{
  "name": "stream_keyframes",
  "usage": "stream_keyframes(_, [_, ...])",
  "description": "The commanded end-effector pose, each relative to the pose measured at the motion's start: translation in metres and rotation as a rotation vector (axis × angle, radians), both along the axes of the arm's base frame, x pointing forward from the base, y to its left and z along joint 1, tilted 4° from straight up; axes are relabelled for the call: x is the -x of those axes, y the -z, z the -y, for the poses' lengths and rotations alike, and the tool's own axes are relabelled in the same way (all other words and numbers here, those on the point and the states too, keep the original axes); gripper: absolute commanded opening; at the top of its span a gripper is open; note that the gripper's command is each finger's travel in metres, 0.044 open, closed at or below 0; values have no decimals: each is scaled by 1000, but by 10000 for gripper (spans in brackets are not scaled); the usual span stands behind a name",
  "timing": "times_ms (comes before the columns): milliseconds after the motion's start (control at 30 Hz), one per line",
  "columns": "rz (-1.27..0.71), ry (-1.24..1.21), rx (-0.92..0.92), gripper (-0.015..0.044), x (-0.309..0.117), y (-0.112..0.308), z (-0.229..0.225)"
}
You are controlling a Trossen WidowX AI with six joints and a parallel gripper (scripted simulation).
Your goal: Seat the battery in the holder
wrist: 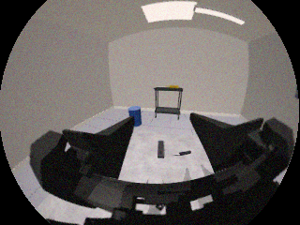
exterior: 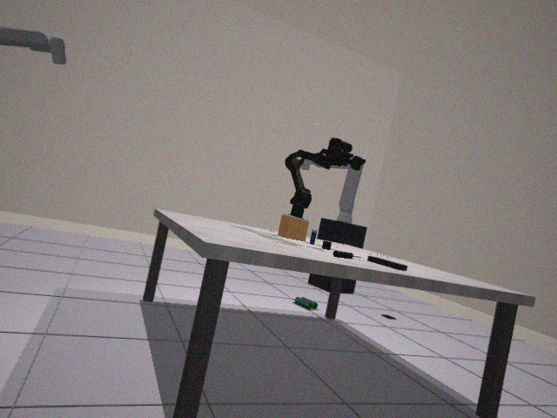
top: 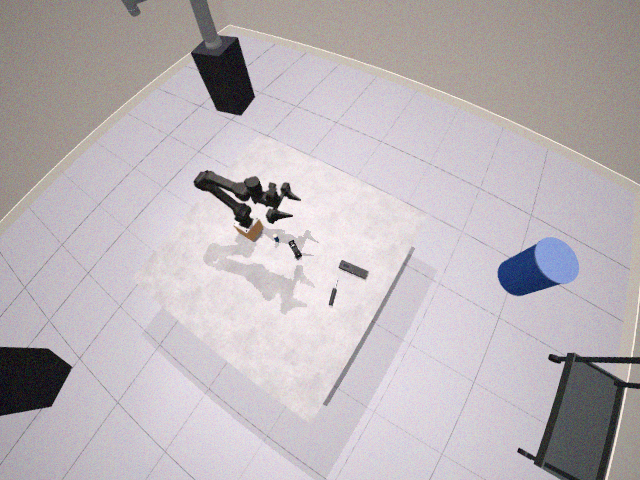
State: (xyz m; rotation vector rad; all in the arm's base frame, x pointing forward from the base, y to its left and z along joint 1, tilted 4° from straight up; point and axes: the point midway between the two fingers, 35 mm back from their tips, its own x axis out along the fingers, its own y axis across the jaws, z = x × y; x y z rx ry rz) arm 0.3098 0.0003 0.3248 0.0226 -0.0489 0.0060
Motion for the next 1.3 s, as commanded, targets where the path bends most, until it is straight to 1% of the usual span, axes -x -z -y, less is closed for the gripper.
stream_keyframes(0, [-22,-3,1,374,-1,5,-1])
stream_keyframes(33, [-88,-11,5,347,-5,21,-3])
stream_keyframes(133, [-440,-60,26,269,-6,103,-15])
stream_keyframes(200, [-600,-84,38,216,3,138,-20])
stream_keyframes(300, [-870,-124,60,137,28,191,-27])
stream_keyframes(367, [-1042,-150,74,85,50,219,-31])
stream_keyframes(467, [-1293,-186,97,6,89,251,-34])
stream_keyframes(567, [-1547,-220,120,0,133,271,-34])
stream_keyframes(633, [-1592,-225,124,0,141,273,-34])
stream_keyframes(933, [-1592,-225,124,0,141,274,-35])
stream_keyframes(1267, [-1592,-226,124,0,140,349,-40])
